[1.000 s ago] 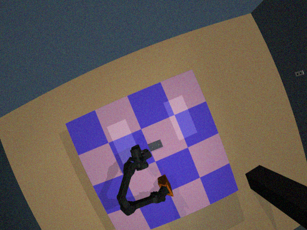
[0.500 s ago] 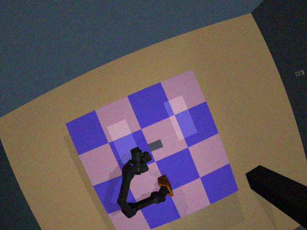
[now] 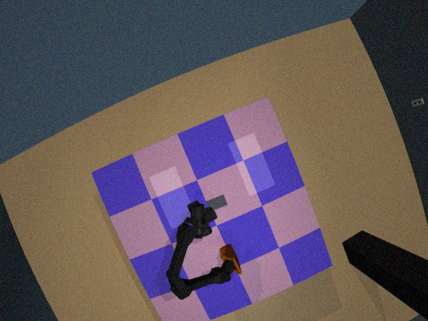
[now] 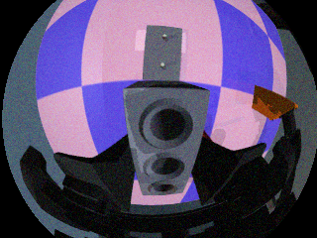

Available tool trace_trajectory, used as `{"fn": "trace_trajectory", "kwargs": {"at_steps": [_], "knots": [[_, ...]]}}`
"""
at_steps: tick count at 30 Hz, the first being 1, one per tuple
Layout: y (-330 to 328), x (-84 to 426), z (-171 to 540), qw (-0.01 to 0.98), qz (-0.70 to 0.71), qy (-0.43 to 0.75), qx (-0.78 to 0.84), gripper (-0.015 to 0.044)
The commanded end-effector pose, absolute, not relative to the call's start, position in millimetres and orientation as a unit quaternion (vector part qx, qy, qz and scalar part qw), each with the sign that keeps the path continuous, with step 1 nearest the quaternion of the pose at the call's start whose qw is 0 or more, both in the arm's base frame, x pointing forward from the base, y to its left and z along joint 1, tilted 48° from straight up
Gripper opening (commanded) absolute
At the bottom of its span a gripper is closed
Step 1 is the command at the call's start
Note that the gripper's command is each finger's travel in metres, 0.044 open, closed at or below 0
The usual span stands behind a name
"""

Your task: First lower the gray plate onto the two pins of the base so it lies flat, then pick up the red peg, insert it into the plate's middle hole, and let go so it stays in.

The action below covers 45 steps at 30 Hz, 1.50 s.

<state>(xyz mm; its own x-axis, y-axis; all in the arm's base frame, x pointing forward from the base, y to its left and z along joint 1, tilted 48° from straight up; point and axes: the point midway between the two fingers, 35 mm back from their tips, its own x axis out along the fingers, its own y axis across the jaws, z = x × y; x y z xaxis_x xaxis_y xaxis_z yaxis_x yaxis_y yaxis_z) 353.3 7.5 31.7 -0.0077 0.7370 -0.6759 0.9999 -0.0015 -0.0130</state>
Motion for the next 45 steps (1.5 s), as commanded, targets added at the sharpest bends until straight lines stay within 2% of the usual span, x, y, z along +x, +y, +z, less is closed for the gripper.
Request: {"fn": "trace_trajectory", "kwargs": {"at_steps": [1,34,45], "knots": [[4.9,352.2,19.2,0.252,-0.263,0.661,0.656,0.0000],[-13.9,340.7,-83.4,0.237,-0.278,0.655,0.662,0.0000],[-14.1,340.1,-85.5,0.237,-0.279,0.654,0.662,0.0000]]}}
